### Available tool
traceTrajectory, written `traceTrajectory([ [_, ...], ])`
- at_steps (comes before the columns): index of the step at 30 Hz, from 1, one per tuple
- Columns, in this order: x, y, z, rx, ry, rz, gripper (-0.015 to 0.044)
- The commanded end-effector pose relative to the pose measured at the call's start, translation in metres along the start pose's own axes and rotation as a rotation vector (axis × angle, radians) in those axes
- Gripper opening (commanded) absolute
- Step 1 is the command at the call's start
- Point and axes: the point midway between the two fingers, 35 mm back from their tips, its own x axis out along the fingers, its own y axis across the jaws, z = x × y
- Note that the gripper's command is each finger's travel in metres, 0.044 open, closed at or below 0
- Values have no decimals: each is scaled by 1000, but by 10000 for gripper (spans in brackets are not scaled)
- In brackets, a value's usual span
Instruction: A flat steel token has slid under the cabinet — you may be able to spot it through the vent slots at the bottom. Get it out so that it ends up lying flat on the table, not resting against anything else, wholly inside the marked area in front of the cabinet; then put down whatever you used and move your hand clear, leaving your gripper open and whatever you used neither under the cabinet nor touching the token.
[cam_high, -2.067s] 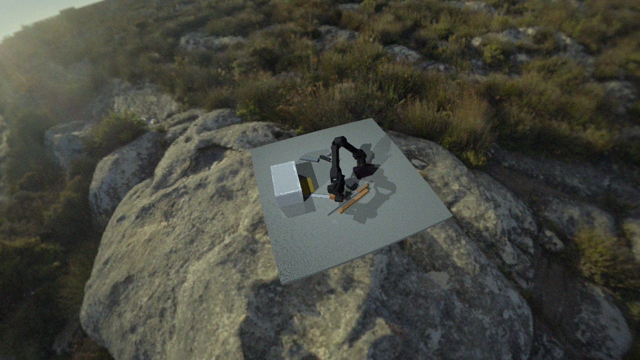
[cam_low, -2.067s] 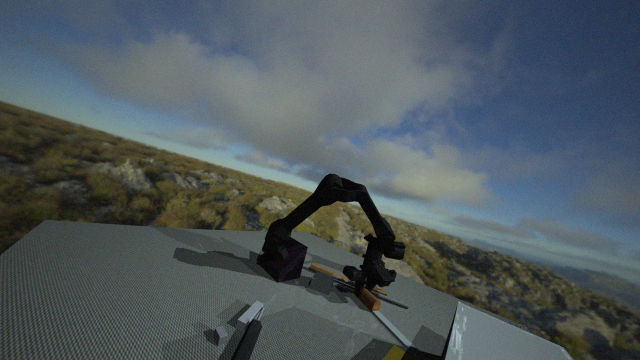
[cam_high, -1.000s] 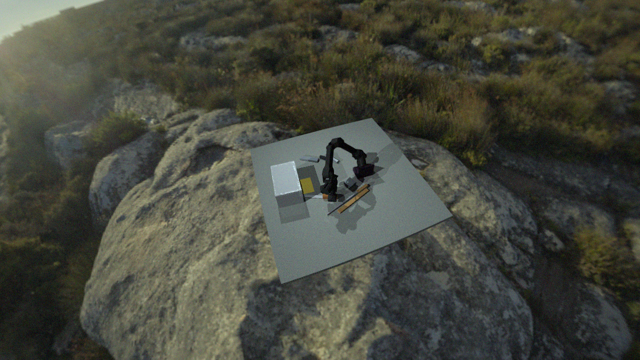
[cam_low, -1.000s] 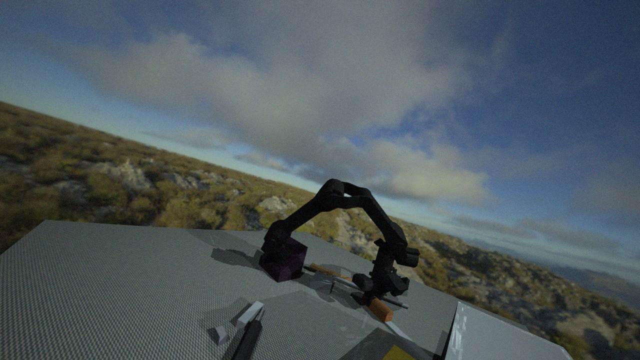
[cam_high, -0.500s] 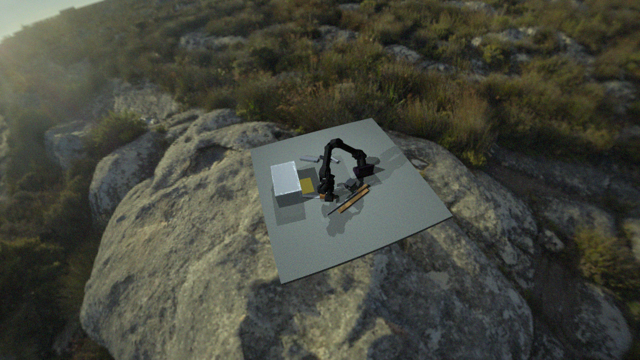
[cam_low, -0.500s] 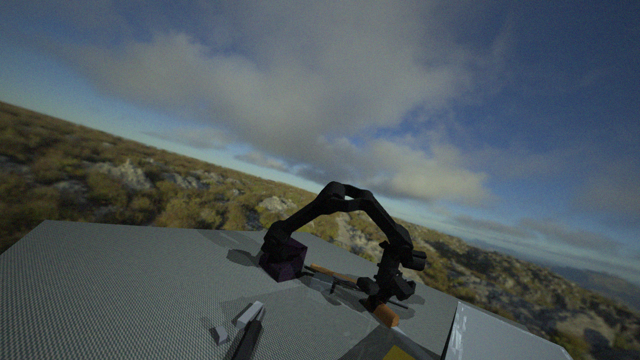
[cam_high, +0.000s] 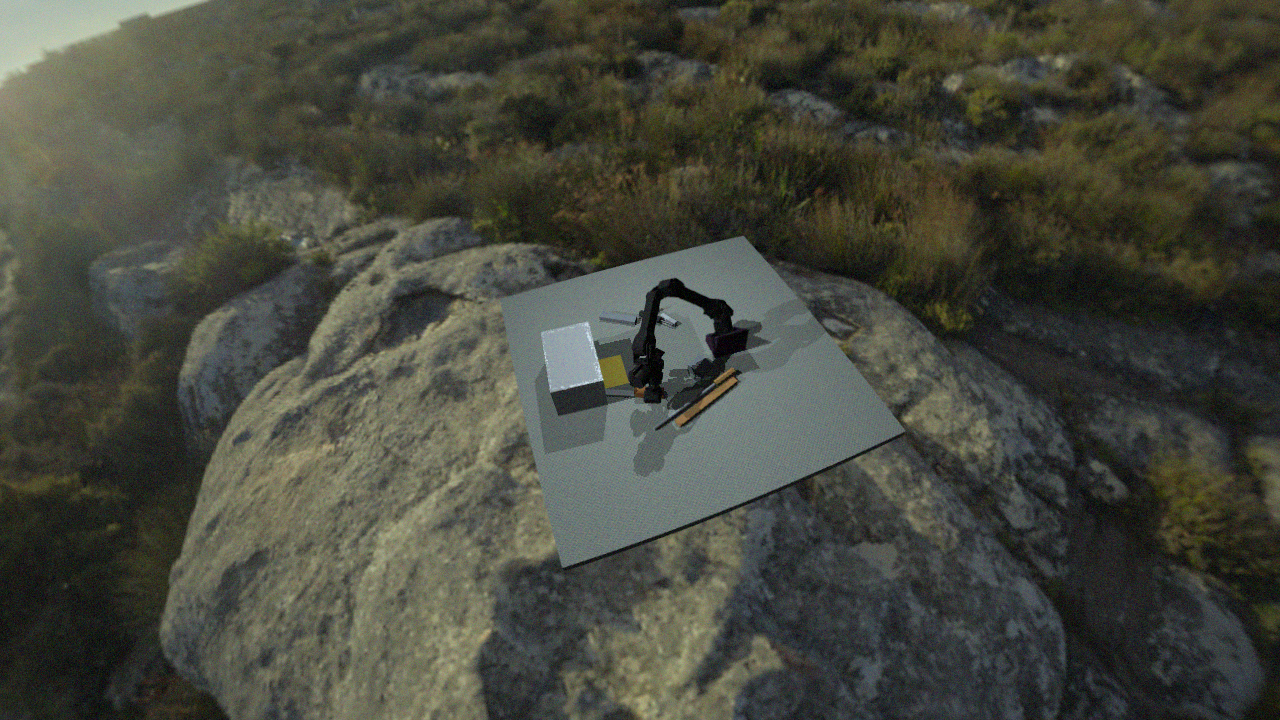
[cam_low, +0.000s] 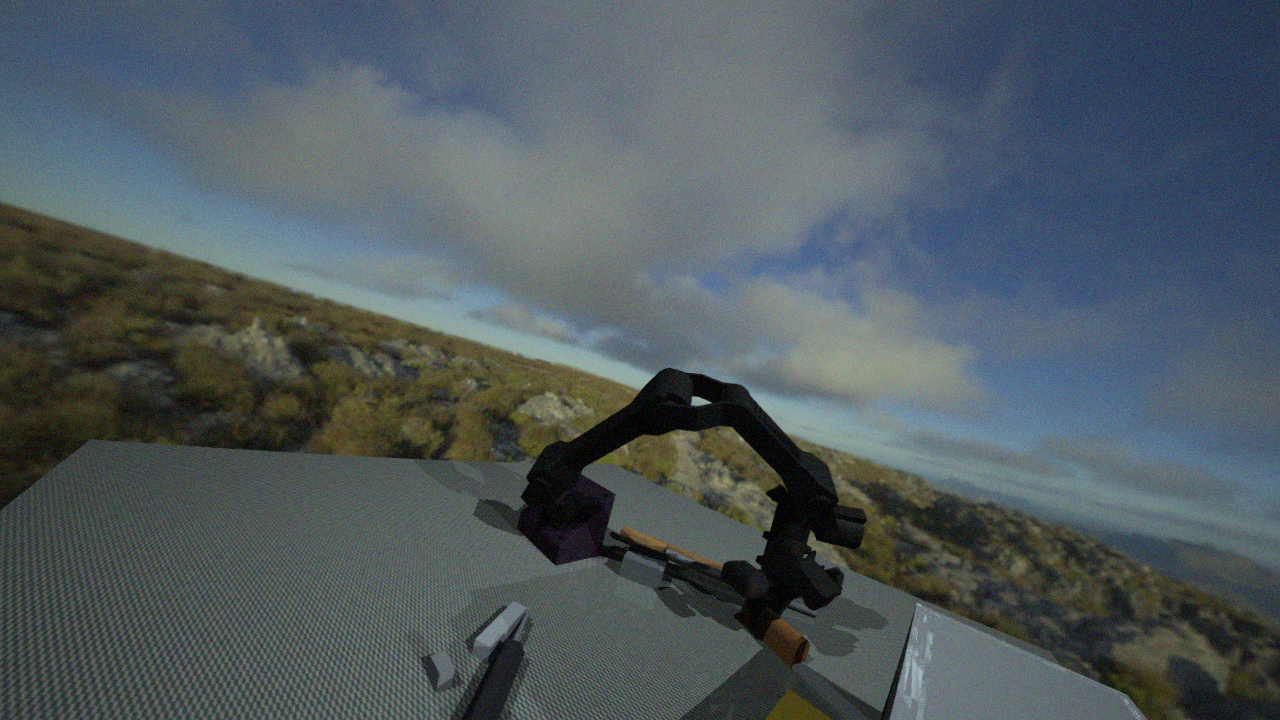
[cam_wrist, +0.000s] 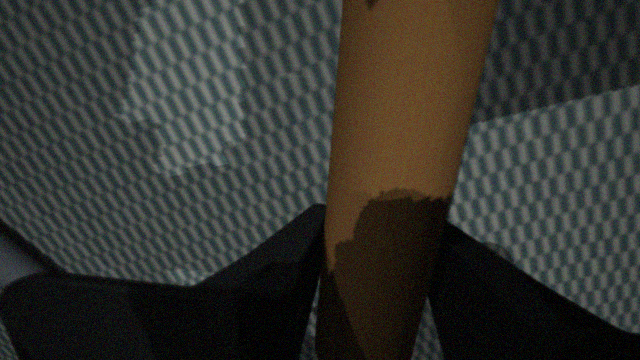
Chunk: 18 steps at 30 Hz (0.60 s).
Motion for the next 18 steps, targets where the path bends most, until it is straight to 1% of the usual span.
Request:
traceTrajectory([
  [1, 0, 0, 9, 3, 3, 4, 0],
  [18, 0, 1, 29, 3, 1, 4, 0],
])
